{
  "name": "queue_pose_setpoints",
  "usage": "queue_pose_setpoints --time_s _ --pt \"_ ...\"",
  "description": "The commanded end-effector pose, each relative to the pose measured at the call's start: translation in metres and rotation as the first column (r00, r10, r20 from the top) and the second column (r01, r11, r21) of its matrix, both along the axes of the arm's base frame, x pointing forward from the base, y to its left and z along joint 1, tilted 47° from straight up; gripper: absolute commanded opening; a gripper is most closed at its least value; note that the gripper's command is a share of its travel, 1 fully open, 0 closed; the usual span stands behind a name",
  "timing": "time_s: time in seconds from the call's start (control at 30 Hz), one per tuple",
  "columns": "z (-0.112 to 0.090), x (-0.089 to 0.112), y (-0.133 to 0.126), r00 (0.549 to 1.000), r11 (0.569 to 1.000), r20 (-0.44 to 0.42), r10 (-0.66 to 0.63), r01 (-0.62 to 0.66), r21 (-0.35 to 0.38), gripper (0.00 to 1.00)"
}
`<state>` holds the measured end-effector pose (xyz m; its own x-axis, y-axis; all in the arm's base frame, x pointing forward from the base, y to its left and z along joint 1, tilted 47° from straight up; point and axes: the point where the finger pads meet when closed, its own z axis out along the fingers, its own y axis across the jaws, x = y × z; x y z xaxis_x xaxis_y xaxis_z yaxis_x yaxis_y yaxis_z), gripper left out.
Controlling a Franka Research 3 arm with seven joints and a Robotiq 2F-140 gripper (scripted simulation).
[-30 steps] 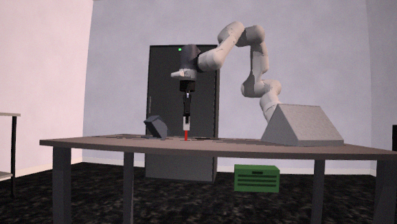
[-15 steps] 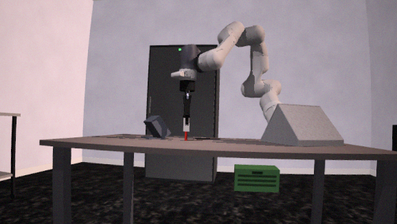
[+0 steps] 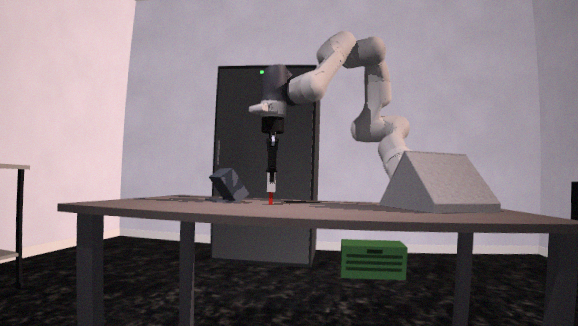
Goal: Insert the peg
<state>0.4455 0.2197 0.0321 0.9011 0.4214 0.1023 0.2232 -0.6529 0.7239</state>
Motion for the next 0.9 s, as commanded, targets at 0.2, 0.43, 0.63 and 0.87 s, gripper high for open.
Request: queue_pose_setpoints --time_s 0.2,0.43,0.63,0.87 --pt "0.0 0.0 0.001 1.0 1.0 0.0 0.001 -0.001 0.0 0.04" --pt "0.017 -0.009 0.016 1.0 1.0 0.0 0.007 -0.007 0.003 0.0" --pt "0.035 -0.019 0.033 1.0 1.0 0.0 0.008 -0.008 0.003 0.0" --pt "0.053 -0.029 0.049 1.0 1.0 0.0 0.008 -0.008 0.003 0.0"
